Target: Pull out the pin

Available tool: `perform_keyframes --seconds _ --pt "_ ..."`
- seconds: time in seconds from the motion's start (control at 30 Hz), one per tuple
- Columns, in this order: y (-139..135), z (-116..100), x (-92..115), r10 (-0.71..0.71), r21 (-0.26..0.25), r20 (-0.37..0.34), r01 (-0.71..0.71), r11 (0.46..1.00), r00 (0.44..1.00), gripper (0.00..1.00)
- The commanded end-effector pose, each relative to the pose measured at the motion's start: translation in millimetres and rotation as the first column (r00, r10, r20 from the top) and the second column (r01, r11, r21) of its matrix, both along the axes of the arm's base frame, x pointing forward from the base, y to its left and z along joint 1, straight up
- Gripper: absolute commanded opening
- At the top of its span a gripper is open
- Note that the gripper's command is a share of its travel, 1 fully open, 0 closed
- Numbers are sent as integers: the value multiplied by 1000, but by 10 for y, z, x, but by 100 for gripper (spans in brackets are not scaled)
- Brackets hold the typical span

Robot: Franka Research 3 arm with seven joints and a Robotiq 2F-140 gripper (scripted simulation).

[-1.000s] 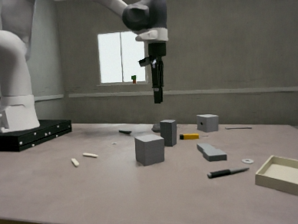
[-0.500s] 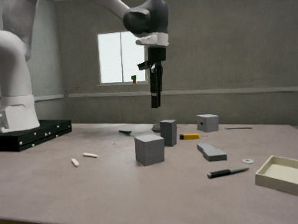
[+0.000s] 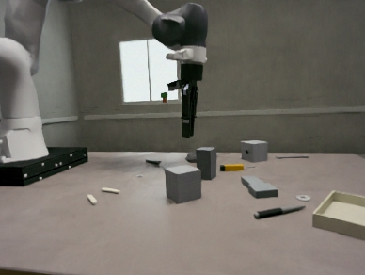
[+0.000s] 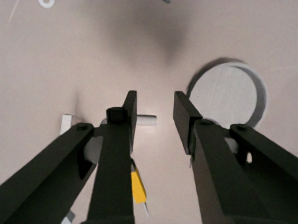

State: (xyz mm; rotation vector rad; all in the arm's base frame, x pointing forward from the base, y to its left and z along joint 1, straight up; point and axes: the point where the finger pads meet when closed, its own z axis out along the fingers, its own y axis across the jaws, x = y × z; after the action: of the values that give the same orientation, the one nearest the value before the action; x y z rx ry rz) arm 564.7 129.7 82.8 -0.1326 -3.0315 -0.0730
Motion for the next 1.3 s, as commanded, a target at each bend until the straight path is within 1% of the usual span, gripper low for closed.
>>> perform_keyframes --seconds 0.0,0.63,1.27 --pt "-8 -52 -48 9 3 -19 -9 1000 1000 31" --pt "-33 -208 -159 9 8 -67 -8 1000 998 31" --pt "-11 -268 -217 19 16 -90 -17 1000 996 31"
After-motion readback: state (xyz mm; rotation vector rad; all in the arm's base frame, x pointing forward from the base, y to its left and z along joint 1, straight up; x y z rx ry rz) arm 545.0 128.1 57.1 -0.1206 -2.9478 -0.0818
